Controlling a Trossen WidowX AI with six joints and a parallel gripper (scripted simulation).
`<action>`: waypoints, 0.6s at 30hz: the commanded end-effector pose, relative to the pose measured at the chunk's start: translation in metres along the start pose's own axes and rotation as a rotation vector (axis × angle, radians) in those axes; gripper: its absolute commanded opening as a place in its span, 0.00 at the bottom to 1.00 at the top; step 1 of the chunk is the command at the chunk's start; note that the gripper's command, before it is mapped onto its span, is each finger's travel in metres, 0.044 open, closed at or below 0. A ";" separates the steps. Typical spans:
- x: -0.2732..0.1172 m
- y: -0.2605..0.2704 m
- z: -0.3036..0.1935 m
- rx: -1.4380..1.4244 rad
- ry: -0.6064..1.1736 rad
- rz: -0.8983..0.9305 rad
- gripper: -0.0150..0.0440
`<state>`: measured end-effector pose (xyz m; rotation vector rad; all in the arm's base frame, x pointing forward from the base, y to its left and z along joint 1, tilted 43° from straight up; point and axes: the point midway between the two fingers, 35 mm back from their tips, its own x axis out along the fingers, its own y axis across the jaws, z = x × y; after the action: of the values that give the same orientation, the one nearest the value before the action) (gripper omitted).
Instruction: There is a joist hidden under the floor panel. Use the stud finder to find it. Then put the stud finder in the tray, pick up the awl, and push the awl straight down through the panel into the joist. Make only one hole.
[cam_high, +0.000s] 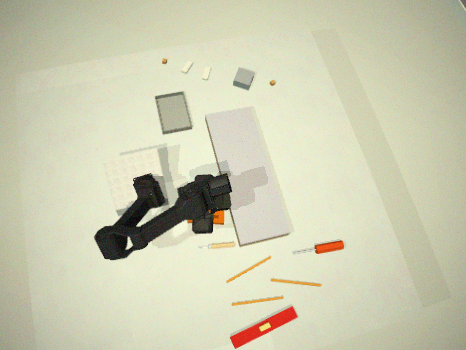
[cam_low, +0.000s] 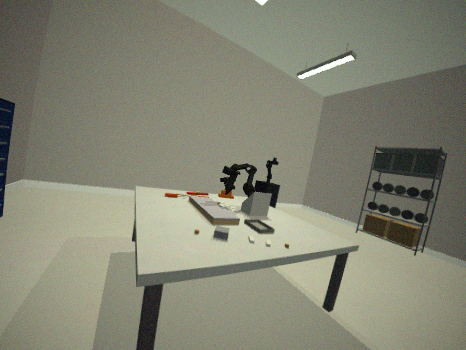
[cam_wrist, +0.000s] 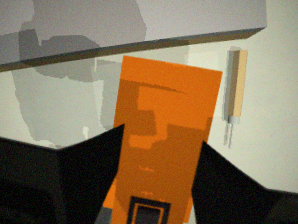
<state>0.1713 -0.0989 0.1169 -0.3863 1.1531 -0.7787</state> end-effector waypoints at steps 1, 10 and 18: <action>-0.017 -0.005 0.006 0.008 -0.023 -0.011 0.25; -0.022 -0.006 0.022 -0.016 -0.021 -0.005 0.25; -0.024 -0.007 0.060 -0.071 -0.015 0.014 0.25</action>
<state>0.2033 -0.0923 0.1509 -0.4359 1.1707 -0.7449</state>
